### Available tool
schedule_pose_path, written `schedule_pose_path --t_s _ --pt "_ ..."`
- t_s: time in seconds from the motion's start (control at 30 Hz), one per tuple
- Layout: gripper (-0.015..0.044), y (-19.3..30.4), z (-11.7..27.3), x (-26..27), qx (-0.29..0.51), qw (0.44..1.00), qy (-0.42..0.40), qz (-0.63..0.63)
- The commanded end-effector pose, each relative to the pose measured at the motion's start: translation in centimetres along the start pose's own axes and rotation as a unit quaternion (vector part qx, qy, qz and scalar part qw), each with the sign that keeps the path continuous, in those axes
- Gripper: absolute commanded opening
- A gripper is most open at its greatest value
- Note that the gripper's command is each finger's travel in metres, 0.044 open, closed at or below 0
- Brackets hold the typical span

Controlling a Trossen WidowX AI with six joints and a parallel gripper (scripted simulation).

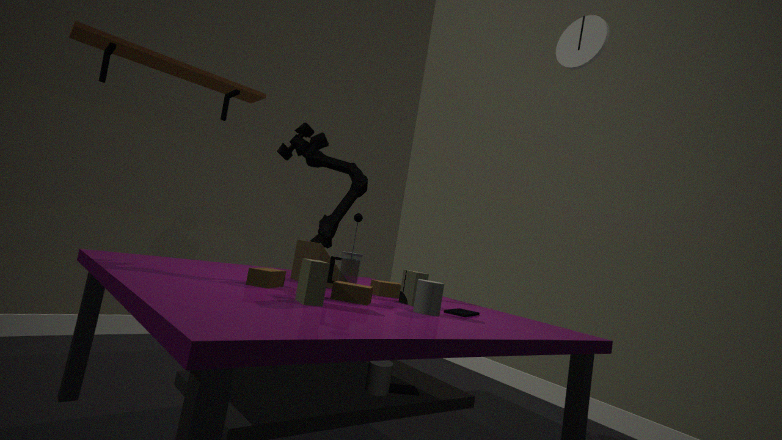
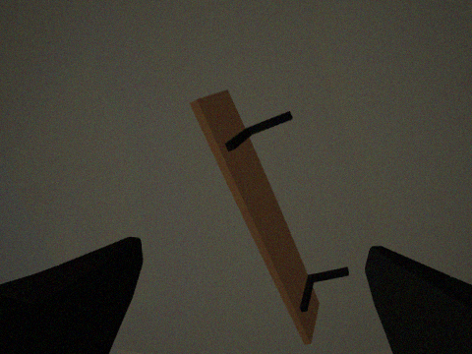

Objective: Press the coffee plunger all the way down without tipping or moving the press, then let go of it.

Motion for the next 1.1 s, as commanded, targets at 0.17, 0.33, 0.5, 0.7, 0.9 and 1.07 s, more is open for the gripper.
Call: schedule_pose_path --t_s 0.17,0.33,0.5,0.7,0.9,1.07 --pt "0.0440 4.4 1.8 0.0 0.092 0.993 0.004 0.078" --pt "0.0440 11.1 6.2 -0.5 0.243 0.948 -0.012 0.206" --pt "0.0440 16.8 12.3 -1.3 0.391 0.862 -0.057 0.317" --pt "0.0440 21.3 21.2 -2.6 0.543 0.719 -0.143 0.409" --pt "0.0440 23.0 31.0 -3.8 0.659 0.548 -0.250 0.450" --pt "0.0440 22.2 39.3 -4.7 0.729 0.393 -0.346 0.440"
Point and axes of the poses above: the point midway between the two fingers, 35 mm back from their tips, its own z axis back along the fingers, its own x axis across the jaws, y = z × x, the point moved 1 cm from there along z, back along the fingers, and after that the axes turned 7 degrees about z, right-handed, at the moved point
